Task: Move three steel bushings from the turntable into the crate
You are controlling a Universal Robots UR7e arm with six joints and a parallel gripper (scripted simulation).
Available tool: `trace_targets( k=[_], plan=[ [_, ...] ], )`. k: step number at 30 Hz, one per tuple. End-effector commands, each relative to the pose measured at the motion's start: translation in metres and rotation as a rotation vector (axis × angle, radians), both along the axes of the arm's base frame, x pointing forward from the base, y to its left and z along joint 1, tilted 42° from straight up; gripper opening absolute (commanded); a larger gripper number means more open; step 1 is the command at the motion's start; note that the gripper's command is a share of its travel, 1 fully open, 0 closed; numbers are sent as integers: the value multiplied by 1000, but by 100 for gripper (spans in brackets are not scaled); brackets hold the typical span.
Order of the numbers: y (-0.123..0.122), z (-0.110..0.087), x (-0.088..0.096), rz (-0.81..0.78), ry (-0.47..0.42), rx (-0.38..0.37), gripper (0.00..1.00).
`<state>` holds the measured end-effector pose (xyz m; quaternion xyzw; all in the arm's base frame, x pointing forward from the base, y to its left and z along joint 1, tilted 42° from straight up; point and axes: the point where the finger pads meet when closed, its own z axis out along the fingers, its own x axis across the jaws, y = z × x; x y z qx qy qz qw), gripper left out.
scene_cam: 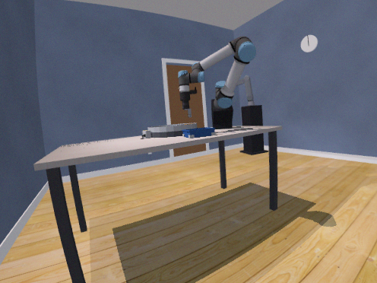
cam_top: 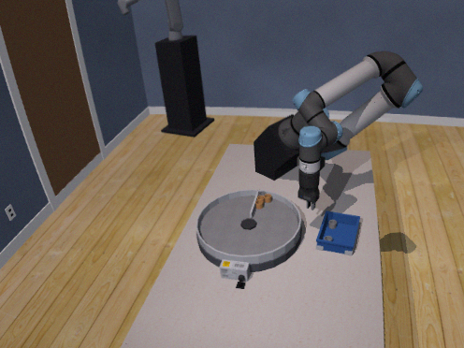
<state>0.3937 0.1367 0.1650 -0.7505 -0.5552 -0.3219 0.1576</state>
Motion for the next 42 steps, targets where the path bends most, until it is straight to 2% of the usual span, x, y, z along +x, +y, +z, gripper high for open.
trace_targets(
  k=[1,6,11,23,28,40,42],
  plan=[
    [-3,-2,-1,1,-2,1,40],
    [-3,-2,-1,1,-2,1,40],
    [-38,-40,-21,1,-1,1,40],
    [-38,-40,-21,1,-1,1,40],
    [-73,-78,-41,1,-1,1,40],
    [-73,-78,-41,1,-1,1,40],
    [-87,-93,-48,1,-1,1,40]
  ],
)
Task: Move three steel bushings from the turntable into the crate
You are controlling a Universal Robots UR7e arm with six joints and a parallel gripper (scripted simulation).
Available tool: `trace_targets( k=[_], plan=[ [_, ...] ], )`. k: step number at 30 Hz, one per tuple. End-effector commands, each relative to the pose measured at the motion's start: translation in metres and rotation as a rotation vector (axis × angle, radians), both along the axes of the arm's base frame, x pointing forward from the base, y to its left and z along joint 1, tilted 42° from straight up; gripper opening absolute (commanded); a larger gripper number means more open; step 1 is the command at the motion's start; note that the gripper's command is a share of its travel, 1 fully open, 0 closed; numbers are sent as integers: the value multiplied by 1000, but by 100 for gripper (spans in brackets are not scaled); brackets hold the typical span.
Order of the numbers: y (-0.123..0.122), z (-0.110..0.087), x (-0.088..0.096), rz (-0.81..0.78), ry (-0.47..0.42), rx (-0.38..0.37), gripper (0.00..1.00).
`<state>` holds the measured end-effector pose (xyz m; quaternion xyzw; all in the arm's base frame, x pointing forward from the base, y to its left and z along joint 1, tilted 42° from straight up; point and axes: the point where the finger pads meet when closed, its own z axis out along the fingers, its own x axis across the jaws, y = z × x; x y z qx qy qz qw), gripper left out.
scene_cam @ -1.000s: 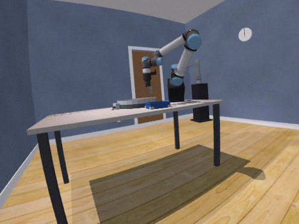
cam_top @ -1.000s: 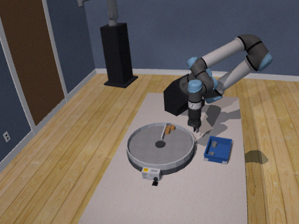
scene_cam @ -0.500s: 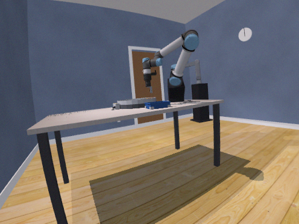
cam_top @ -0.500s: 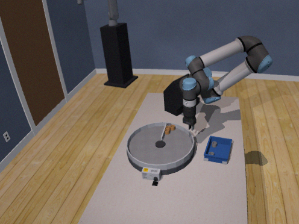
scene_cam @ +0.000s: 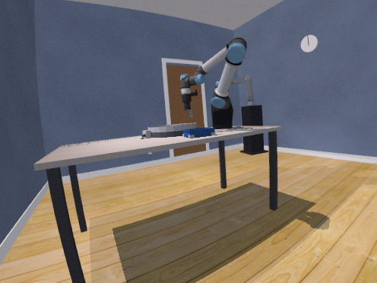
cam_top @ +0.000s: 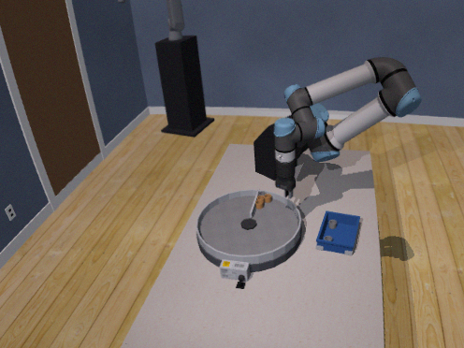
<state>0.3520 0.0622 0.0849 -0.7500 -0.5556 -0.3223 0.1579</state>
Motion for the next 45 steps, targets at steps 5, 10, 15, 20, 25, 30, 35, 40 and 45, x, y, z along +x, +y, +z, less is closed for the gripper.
trace_targets(
  k=[5,10,15,20,25,30,35,40,45],
  plan=[
    [-34,-36,-19,0,0,0,40],
    [-34,-36,-19,0,0,0,40],
    [-34,-36,-19,0,0,0,40],
    [-69,-74,-38,0,0,0,40],
    [-69,-74,-38,0,0,0,40],
    [-69,-74,-38,0,0,0,40],
    [-64,-81,-36,0,0,0,40],
    [-60,-85,-34,0,0,0,40],
    [-60,-85,-34,0,0,0,40]
  ],
)
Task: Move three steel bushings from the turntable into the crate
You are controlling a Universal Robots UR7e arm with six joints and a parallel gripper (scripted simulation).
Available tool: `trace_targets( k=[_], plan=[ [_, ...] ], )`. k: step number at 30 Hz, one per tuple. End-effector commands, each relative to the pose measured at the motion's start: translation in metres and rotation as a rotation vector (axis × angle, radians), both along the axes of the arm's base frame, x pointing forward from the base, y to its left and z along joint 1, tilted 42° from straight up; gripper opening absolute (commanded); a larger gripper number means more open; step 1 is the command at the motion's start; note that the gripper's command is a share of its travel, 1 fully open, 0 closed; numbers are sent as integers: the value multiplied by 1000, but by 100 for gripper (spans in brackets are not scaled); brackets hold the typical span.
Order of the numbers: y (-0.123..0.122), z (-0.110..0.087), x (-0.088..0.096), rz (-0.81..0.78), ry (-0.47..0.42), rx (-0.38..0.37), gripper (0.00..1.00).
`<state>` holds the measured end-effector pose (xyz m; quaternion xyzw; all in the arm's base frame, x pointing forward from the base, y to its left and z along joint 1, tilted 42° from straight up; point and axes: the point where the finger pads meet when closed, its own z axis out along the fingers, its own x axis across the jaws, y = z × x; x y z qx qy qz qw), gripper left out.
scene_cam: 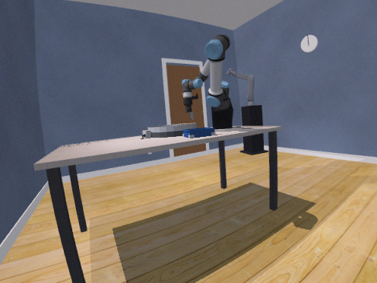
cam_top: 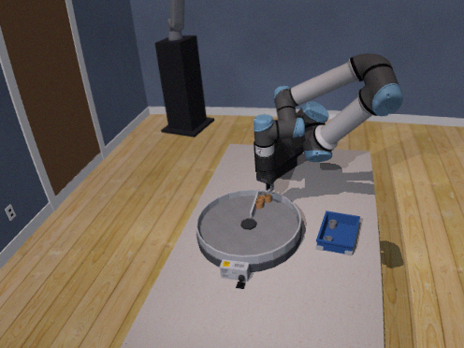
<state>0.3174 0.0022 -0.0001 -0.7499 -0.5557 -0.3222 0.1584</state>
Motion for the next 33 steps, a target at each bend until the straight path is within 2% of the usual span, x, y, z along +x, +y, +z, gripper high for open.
trace_targets(
  k=[1,4,9,21,26,33],
  plan=[
    [0,0,0,0,0,-1,40],
    [0,0,0,0,0,-1,40],
    [8,-12,5,0,-1,-1,40],
    [8,-12,5,0,-1,-1,40],
    [16,-23,9,0,-1,-1,40],
    [16,-23,9,0,-1,-1,40]
  ],
)
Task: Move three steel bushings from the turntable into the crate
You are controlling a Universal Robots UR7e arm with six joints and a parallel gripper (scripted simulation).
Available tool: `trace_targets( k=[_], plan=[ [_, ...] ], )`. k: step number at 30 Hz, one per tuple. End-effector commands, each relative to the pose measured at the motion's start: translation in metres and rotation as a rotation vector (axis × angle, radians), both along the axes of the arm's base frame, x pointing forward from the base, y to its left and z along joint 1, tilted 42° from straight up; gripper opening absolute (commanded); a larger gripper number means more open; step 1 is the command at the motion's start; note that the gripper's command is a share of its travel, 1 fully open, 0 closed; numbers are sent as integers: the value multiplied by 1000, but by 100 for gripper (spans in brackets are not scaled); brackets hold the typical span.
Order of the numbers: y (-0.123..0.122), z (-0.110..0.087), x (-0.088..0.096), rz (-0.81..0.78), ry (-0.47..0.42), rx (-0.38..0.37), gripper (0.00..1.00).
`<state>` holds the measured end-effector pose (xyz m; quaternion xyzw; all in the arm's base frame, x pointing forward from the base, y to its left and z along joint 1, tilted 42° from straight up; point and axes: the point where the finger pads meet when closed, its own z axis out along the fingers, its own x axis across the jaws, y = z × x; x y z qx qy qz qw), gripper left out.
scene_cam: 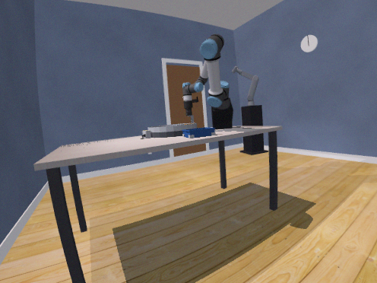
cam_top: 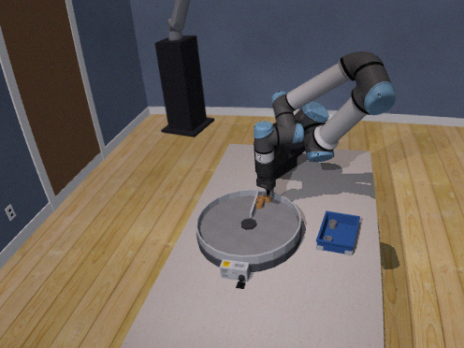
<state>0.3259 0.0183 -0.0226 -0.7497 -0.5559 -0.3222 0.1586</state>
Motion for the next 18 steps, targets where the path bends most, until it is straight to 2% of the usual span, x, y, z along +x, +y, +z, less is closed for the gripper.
trace_targets(
  k=[1,18],
  plan=[
    [0,-1,1,-1,-1,-1,40],
    [4,-6,3,-1,-1,-1,40]
  ],
)
